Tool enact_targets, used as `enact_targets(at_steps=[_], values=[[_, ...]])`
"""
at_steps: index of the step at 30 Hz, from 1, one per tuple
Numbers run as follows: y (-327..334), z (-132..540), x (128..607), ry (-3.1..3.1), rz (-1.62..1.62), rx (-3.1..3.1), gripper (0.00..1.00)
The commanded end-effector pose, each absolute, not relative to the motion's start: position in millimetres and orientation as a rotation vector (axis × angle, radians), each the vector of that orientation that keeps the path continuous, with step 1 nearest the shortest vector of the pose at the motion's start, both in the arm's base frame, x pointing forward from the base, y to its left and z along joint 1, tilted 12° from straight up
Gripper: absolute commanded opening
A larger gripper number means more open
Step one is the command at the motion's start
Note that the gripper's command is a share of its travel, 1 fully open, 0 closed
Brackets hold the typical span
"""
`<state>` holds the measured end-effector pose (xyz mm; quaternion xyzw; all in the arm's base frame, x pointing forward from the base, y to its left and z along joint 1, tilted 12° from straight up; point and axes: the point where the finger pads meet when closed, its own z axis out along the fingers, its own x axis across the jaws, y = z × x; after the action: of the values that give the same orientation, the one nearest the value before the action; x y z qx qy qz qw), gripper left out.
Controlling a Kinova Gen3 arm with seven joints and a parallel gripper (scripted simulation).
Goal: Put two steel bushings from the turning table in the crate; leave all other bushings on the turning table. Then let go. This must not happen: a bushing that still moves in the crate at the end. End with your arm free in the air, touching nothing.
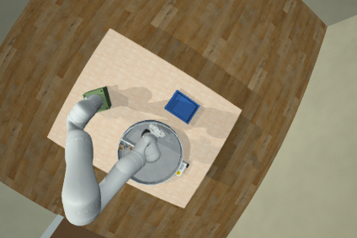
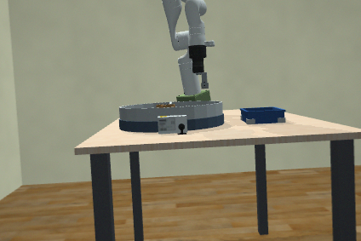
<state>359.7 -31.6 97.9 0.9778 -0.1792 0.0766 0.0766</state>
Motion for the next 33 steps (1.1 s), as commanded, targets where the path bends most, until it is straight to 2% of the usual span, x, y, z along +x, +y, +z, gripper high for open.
enact_targets(at_steps=[1,10,15,27,33], values=[[-15,93,364,-0.485,0.219,2.945,0.00],[-15,93,364,-0.485,0.219,2.945,0.00],[33,89,395,-0.488,0.221,2.944,0.00],[33,89,395,-0.488,0.221,2.944,0.00],[82,85,426,-0.491,0.224,2.943,0.00]])
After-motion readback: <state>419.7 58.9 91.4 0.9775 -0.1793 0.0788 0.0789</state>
